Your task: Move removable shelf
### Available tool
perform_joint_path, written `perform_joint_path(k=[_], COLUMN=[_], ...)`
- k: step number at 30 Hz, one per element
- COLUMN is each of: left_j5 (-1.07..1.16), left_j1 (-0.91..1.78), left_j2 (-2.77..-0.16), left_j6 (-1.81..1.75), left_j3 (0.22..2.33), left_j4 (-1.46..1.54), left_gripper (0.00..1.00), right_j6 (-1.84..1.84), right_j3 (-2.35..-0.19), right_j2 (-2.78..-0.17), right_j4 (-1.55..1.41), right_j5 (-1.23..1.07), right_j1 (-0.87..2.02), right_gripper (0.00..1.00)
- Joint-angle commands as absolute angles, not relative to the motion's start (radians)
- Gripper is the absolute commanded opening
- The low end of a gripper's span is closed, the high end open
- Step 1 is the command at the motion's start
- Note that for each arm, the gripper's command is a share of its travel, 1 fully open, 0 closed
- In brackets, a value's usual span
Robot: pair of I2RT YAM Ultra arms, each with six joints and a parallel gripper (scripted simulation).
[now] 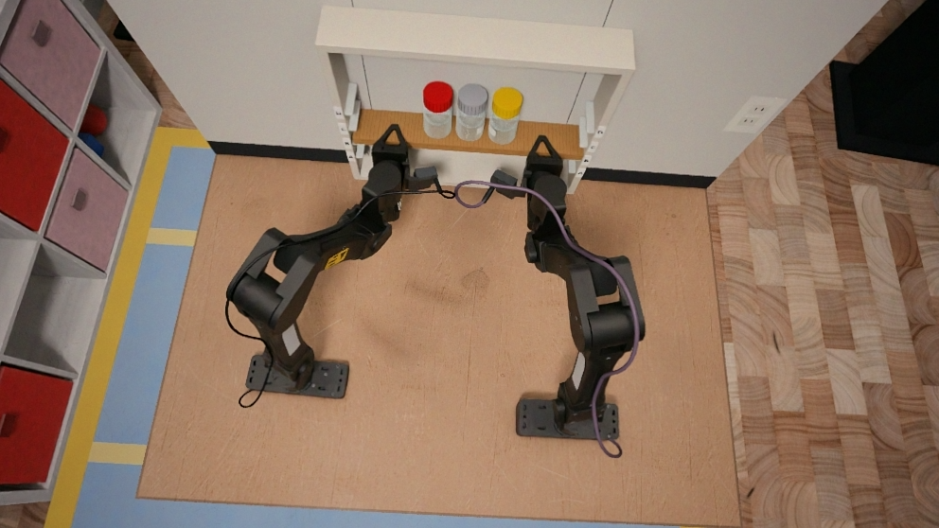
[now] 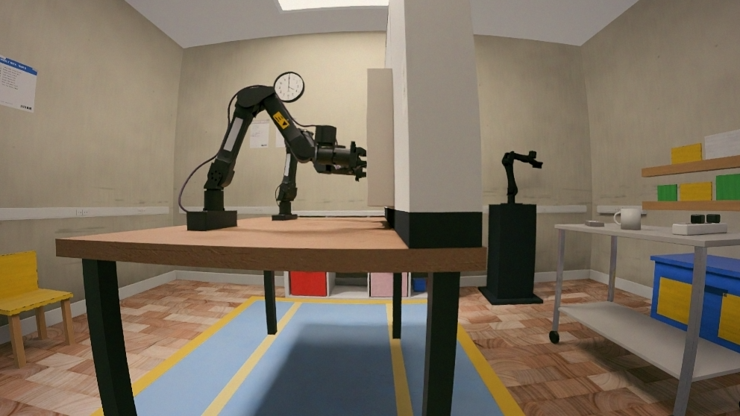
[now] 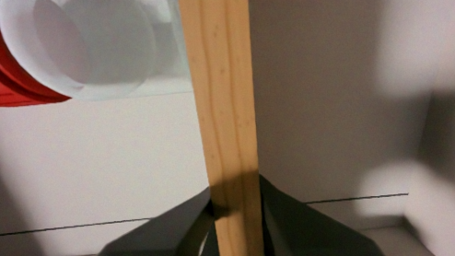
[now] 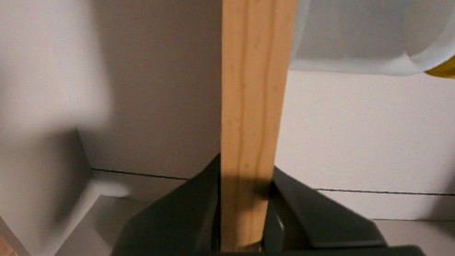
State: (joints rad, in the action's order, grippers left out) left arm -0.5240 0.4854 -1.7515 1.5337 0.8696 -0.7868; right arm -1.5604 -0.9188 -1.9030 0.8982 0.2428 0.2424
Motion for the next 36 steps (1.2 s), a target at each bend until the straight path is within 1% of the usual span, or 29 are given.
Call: perform_joint_path(k=[1, 36], left_j5=[-0.522, -0.524], left_j1=[0.480, 0.481], left_j2=[-1.713, -1.675], left_j6=[1.571, 1.569], left_j3=[0.915, 0.948], left_j4=[-0.798, -0.726], left_gripper=[0.00, 0.00], right_j6=[-1.571, -1.572], right_j3=[-0.959, -0.981], right_j2=[-1.859, -1.816], right_j4=[0.901, 0.834], right_j5=[0.235, 0.236], right_j1=[0.234, 0.234], right_gripper=[0.00, 0.00])
